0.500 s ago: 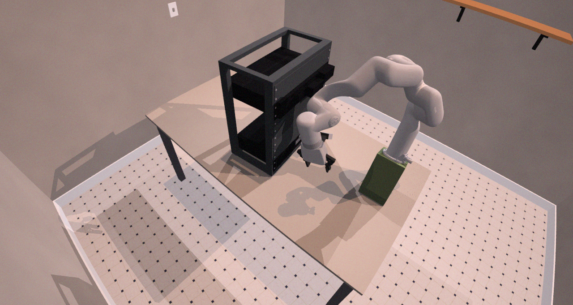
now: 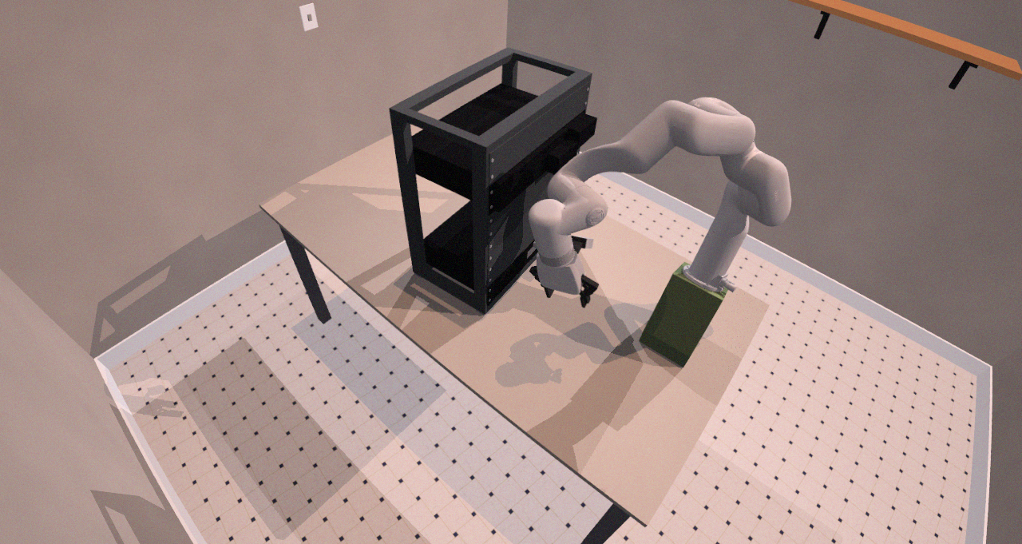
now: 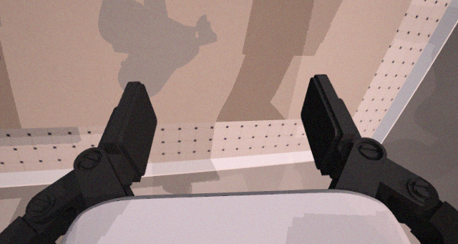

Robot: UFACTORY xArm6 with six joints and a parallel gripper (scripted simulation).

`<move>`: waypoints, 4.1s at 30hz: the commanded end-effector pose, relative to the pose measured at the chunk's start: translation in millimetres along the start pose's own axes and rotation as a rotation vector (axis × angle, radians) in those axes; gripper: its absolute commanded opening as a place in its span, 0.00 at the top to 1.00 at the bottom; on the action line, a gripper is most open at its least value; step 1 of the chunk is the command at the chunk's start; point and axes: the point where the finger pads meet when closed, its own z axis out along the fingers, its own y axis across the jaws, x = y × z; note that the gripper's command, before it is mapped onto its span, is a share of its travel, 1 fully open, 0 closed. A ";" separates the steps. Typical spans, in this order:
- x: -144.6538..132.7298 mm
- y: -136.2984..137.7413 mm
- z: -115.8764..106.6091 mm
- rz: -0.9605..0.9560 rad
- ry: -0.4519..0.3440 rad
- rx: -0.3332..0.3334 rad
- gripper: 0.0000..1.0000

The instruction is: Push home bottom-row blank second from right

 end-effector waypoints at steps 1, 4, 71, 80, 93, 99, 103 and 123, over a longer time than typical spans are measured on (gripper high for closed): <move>-0.6 -0.5 -2.3 0.000 -0.004 0.003 0.00; -0.6 -0.5 -2.3 0.000 -0.004 0.003 0.00; 32.9 -0.2 -9.2 -0.143 0.180 0.008 0.00; 62.9 -1.4 -17.2 -0.286 0.361 0.014 0.00; 108.4 -2.9 -28.4 -0.505 0.633 0.024 0.00; 128.9 -3.5 -33.2 -0.603 0.755 0.029 0.00; 142.8 -3.9 -36.5 -0.669 0.838 0.032 0.00; 214.5 -5.2 -52.1 -1.007 1.260 0.047 0.00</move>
